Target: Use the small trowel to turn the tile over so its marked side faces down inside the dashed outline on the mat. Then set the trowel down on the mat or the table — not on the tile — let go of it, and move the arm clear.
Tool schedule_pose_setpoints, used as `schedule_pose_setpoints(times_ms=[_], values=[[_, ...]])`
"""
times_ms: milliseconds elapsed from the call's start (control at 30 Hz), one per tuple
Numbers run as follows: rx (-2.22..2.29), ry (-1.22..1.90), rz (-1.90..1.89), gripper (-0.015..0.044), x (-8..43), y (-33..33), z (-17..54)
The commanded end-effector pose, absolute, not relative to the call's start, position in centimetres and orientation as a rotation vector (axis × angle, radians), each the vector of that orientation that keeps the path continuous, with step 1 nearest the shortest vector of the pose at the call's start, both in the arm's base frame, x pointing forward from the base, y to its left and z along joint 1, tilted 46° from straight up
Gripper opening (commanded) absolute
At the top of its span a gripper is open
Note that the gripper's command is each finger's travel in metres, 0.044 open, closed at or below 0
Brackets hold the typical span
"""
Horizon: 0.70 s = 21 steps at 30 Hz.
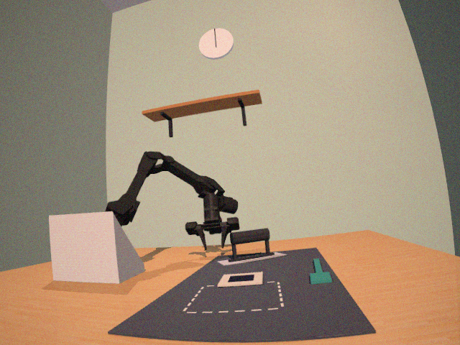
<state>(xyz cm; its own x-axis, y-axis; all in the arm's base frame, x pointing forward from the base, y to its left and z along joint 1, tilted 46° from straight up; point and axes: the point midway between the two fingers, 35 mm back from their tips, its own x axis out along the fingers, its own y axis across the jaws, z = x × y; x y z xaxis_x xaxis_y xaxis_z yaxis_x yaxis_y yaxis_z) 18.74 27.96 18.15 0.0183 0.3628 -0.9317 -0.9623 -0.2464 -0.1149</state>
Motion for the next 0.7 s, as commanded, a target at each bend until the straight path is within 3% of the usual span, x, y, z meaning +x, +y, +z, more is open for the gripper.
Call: schedule_pose_setpoints(times_ms=[0,667], values=[[-1.06,0.799,1.468,0.027,20.1,27.7,17.9],[-0.56,1.03,1.296,0.027,27.2,24.3,17.8]])
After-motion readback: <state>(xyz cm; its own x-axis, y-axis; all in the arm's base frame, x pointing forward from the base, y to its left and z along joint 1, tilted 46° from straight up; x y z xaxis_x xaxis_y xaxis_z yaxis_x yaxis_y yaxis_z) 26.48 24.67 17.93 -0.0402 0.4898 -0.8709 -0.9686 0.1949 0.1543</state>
